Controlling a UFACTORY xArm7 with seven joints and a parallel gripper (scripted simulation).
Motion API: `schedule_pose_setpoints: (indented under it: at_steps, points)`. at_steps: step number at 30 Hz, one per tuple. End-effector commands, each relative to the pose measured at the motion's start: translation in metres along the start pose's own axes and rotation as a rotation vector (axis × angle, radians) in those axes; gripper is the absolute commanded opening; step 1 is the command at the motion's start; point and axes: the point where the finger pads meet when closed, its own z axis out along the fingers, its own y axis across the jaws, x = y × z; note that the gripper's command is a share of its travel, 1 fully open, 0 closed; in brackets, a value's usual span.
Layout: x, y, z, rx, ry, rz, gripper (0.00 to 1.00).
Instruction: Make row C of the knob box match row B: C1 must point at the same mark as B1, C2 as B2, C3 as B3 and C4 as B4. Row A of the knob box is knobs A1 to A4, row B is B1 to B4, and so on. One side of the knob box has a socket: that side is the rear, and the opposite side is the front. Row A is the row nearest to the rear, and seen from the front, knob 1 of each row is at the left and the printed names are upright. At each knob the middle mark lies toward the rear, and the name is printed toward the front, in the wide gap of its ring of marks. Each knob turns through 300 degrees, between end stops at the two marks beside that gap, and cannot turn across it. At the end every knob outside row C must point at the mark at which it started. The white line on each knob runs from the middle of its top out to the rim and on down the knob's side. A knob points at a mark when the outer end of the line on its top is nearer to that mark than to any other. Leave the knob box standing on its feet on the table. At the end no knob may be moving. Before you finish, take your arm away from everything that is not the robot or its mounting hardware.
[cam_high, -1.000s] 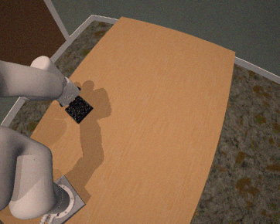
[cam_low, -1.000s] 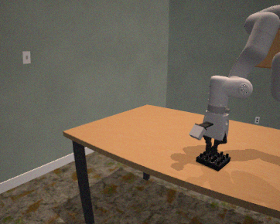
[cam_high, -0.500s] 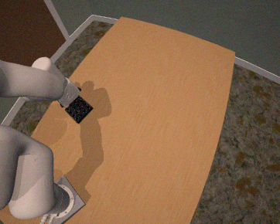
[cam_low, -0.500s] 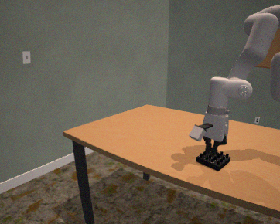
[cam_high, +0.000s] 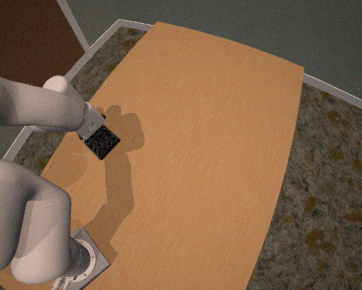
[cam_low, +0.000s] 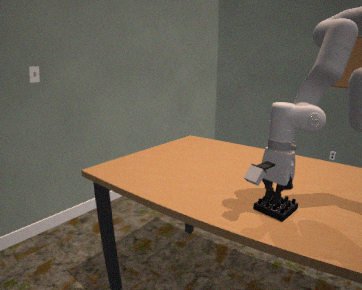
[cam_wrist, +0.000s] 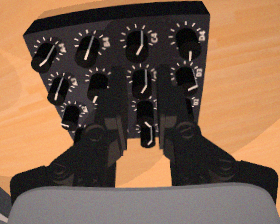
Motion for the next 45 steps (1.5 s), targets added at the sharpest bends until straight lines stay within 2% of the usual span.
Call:
schedule_pose_setpoints:
  at_steps: [1, 35, 36, 45]
  points:
    - [0.0011, 0.0006, -0.0004, -0.001, 0.002, 0.000, 0.19]
    - [0.0011, 0.0006, -0.0004, -0.001, 0.002, 0.000, 0.19]
    - [0.0011, 0.0006, -0.0004, -0.001, 0.002, 0.000, 0.08]
    - [0.0011, 0.0006, -0.0004, -0.001, 0.002, 0.000, 0.08]
